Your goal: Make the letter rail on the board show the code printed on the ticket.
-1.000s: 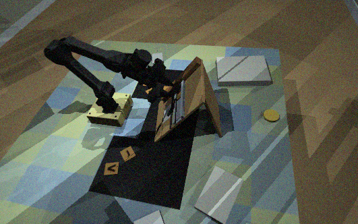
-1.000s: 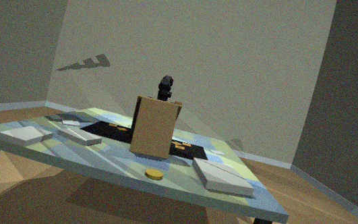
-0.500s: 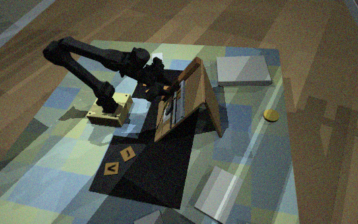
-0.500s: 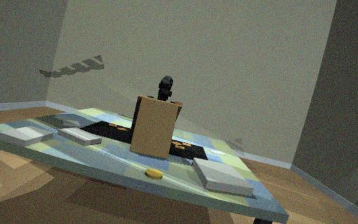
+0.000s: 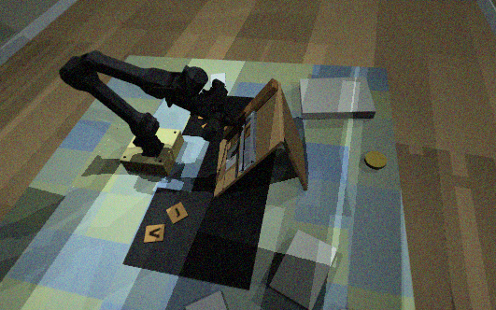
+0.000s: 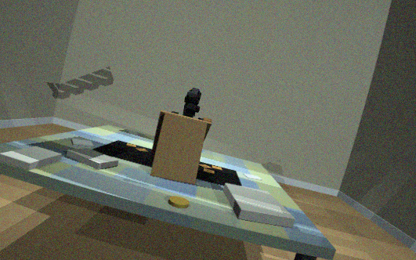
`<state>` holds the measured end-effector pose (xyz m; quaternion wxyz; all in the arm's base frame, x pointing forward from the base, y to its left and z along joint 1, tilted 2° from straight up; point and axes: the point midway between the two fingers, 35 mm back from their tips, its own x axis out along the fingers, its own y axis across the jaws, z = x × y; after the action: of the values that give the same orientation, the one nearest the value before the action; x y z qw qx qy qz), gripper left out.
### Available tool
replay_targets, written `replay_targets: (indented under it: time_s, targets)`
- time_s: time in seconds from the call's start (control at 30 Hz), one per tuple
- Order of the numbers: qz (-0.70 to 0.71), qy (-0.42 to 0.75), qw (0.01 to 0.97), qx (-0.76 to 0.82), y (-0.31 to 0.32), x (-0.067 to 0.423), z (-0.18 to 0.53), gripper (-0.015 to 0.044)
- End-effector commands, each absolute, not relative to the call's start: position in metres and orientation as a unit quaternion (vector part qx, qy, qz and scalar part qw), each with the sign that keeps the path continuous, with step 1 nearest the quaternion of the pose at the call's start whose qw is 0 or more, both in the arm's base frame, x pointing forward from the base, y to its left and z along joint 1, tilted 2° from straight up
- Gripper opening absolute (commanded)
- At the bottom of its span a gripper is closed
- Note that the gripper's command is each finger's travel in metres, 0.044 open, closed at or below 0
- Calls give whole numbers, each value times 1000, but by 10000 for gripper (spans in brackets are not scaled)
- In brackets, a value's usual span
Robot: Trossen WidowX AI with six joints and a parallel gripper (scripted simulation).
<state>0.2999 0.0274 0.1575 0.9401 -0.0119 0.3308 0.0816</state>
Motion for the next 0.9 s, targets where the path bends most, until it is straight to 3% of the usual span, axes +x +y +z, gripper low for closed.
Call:
replay_targets:
  time_s: [0.0, 0.6, 0.87]
  targets:
    - [82, 330, 940, -12, 27, 300, 158, 0]
    - [73, 617, 782, -42, 0, 332, 164, 0]
    - [74, 628, 773, -42, -1, 332, 164, 0]
